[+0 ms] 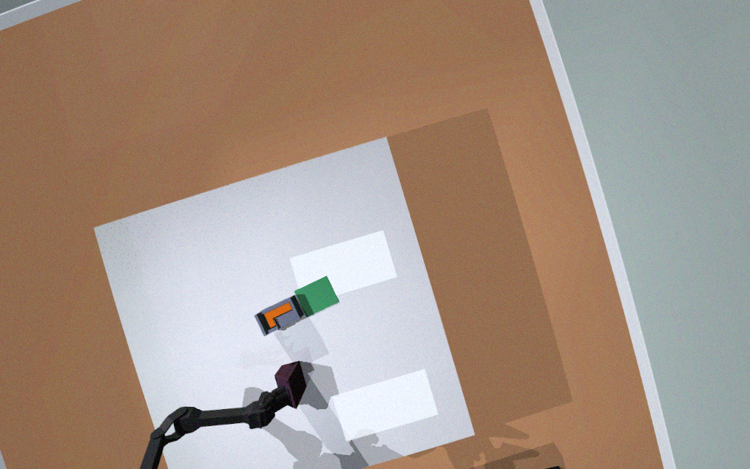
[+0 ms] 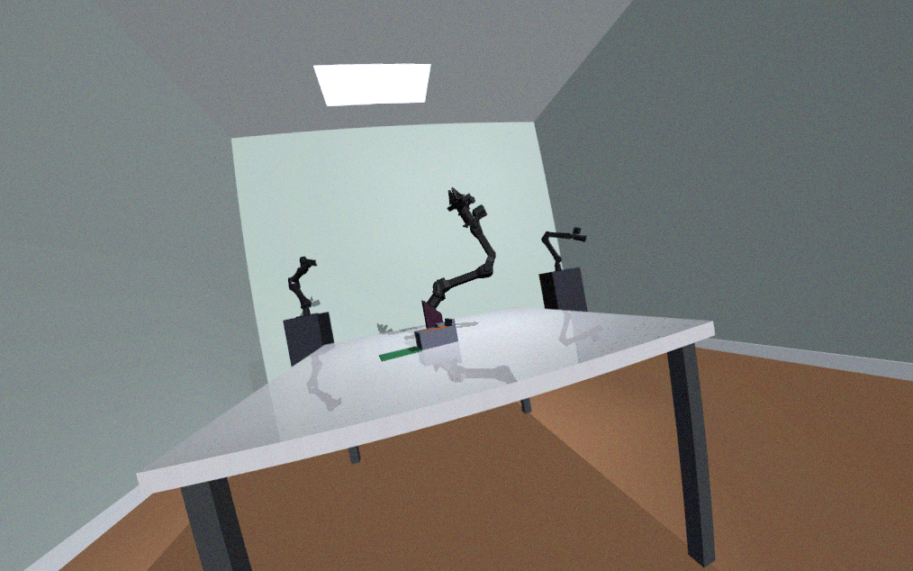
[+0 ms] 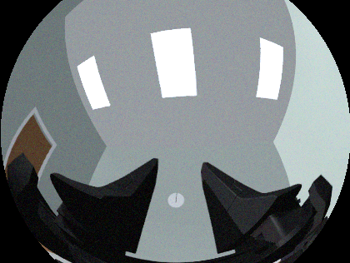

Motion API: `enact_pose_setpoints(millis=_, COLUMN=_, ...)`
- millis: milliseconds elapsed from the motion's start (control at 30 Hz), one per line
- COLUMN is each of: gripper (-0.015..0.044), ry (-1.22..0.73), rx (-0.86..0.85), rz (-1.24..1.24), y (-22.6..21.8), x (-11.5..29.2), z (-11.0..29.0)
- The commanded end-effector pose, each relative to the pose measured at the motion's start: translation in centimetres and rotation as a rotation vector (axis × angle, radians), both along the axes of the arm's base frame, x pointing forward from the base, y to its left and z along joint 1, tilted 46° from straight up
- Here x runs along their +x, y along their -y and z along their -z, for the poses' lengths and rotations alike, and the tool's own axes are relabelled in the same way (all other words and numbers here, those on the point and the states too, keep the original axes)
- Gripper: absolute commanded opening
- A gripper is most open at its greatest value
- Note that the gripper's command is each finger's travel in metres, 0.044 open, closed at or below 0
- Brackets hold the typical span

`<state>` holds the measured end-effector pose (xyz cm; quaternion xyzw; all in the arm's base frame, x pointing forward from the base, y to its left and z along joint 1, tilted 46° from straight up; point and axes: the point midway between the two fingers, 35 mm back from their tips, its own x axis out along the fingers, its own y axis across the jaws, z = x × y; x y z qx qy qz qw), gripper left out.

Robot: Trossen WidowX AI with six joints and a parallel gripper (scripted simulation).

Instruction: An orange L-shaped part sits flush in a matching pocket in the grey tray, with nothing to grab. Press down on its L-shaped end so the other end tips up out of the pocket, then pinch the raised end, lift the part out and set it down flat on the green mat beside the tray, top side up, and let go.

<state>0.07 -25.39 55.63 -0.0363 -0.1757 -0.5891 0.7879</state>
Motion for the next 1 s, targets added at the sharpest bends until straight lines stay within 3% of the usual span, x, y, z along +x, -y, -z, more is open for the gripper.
enact_pose_setpoints(millis=0, gripper=0.0180, ry=-0.062, rx=0.122, rz=-0.143, y=3.0, x=3.6, z=3.9)
enact_pose_setpoints(millis=300, gripper=0.0180, ry=-0.167, rx=0.418, rz=-0.458, y=6.4, x=12.7, z=13.6)
enact_pose_setpoints(millis=500, gripper=0.0180, ry=-0.326, rx=0.619, rz=-0.688, y=5.7, x=19.6, z=21.5)
enact_pose_setpoints(millis=700, gripper=0.0180, ry=-0.511, rx=0.798, rz=-0.927, y=1.6, x=25.8, z=29.3)
enact_pose_setpoints(millis=967, gripper=0.0180, ry=-0.788, rx=1.022, rz=-1.276, y=-7.9, x=31.0, z=38.4)
